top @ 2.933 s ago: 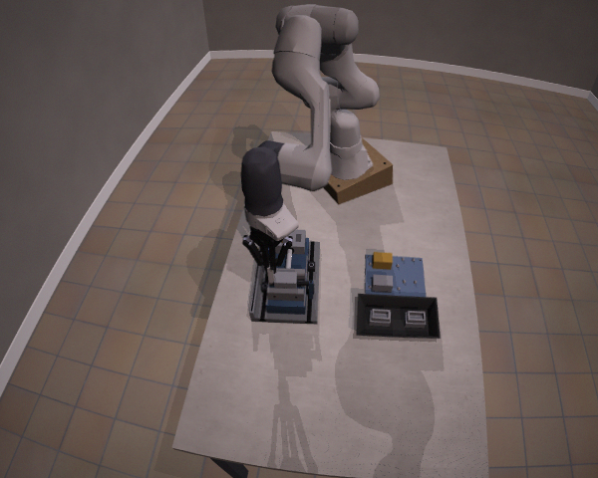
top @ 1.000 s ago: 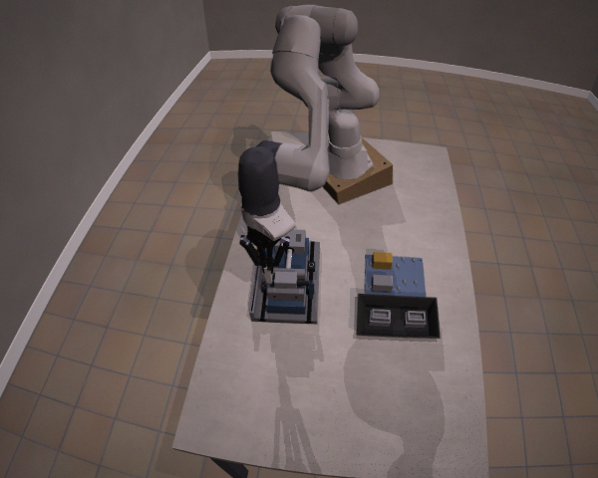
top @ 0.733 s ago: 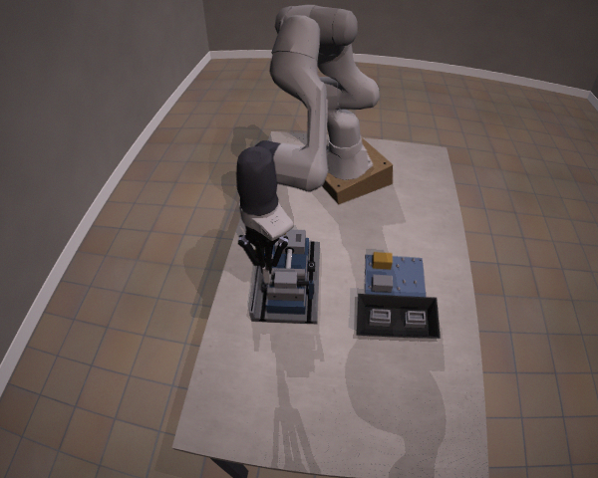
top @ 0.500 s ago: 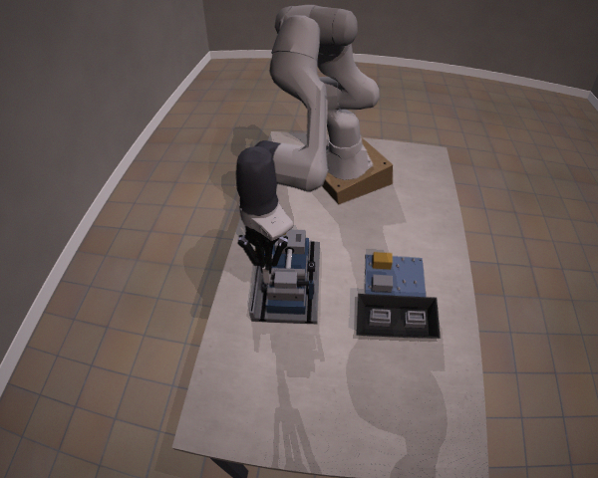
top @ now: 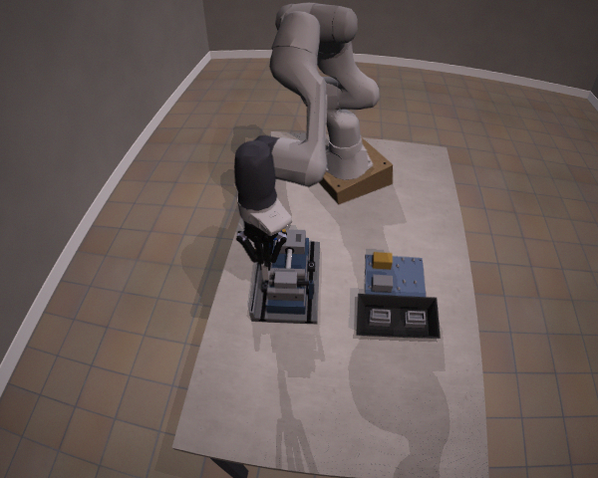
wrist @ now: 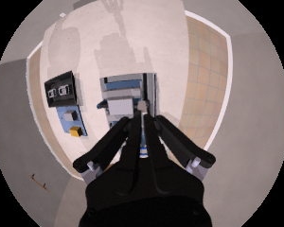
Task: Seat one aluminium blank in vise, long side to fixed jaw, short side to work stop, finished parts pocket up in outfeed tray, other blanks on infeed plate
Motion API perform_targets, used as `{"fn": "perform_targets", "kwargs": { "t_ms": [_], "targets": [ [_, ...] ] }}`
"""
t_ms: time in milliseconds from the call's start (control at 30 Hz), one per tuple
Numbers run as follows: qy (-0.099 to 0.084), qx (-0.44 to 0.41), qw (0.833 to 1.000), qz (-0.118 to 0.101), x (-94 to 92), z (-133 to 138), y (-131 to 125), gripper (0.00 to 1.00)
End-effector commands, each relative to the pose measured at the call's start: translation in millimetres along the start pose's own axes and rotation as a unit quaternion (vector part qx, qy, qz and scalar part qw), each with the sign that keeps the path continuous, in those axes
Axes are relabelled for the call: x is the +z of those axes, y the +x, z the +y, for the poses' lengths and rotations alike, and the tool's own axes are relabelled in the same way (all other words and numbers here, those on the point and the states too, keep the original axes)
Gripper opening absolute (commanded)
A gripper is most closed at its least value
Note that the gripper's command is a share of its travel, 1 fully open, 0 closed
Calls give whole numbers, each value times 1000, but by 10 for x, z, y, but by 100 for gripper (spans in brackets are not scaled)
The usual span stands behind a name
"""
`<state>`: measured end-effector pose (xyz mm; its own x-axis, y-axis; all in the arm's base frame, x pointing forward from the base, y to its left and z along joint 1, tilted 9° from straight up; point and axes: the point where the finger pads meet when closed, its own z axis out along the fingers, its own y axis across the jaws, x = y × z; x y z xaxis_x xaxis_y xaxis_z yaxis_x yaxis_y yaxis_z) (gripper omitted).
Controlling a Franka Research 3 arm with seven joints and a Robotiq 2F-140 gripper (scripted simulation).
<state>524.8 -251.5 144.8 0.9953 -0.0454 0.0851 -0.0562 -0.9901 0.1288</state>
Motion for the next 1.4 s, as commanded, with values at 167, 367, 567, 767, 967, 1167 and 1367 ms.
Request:
{"fn": "perform_targets", "kwargs": {
  "t_ms": [167,367,567,767,967,1167,1367],
  "targets": [
    [0,-2,1000,-3,-255,-5,-13,0],
    [0,-2,1000,-3,-382,-5,-12,0],
    [0,-2,1000,-3,-536,-5,-11,0],
    [0,-2,1000,-3,-613,-5,-10,0],
    [0,-2,1000,-3,-623,-5,-10,0],
    [0,-2,1000,-3,-624,-5,-10,0],
    [0,-2,1000,-3,-624,-5,-10,0]
  ]
}}
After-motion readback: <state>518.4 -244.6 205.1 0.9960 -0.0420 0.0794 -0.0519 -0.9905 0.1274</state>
